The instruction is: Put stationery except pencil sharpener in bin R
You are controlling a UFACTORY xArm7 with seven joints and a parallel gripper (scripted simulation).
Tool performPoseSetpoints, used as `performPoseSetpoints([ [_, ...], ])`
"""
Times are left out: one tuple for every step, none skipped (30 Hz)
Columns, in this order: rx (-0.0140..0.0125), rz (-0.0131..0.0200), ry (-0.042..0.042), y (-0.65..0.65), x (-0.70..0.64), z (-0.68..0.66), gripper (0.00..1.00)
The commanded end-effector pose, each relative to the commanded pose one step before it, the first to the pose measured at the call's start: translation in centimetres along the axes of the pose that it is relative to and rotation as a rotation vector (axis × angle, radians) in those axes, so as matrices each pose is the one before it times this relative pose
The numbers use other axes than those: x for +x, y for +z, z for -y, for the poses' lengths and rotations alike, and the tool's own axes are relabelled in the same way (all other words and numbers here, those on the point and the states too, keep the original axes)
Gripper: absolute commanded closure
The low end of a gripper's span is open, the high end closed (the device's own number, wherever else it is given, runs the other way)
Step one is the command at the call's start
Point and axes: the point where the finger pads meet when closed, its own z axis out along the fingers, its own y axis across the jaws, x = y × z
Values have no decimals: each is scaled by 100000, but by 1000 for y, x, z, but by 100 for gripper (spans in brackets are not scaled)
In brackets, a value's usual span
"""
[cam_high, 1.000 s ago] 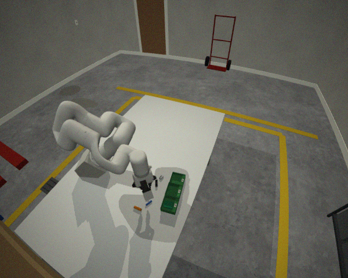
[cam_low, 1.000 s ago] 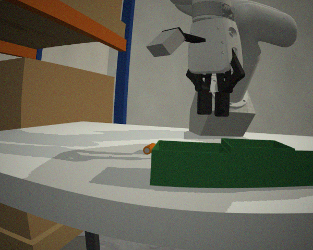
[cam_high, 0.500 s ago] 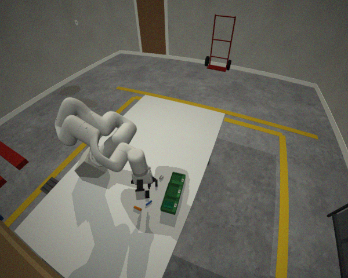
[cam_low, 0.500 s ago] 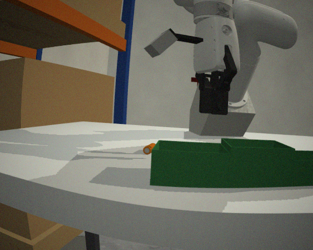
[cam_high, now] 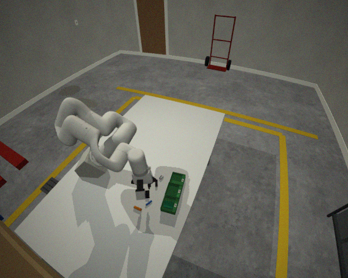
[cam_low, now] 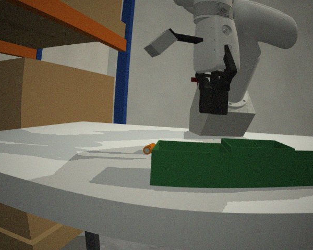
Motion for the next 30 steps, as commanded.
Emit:
performPoseSetpoints([
  [32,-213,72,-57,94,1,62],
  [0,0,0,0,0,0,62],
  [0,0,0,0,0,0,62],
  [0,0,0,0,0,0,62],
  [0,0,0,0,0,0,62],
  [0,0,0,0,0,0,62],
  [0,0,0,0,0,0,62],
  [-2,-5,7,0,5,7,62],
  [0,0,0,0,0,1,62],
  [-3,2,-5,399,-3,0,62],
  [-3,2,-5,404,-1,1,62],
  [-2,2,-5,401,-6,-2,62],
  [-2,3,-5,401,-8,-2,62],
  [0,0,0,0,0,0,62],
  [0,0,0,0,0,0,62],
  [-2,3,-5,403,15,8,62],
  [-1,2,-6,400,22,8,62],
  [-1,3,-6,400,20,7,62],
  [-1,3,-5,406,13,10,62],
  [-1,3,-5,401,7,8,62],
  [0,3,-5,401,10,10,62],
  [0,3,-5,401,14,11,62],
  [0,3,-5,401,17,12,62],
  [1,3,-5,401,19,13,62],
  [1,3,-5,401,20,14,62],
  [1,3,-5,401,20,15,62],
  [0,0,-1,101,21,15,62],
  [0,0,0,-5,20,12,62],
  [0,0,0,2,19,15,62],
  [0,0,0,1,15,13,62],
])
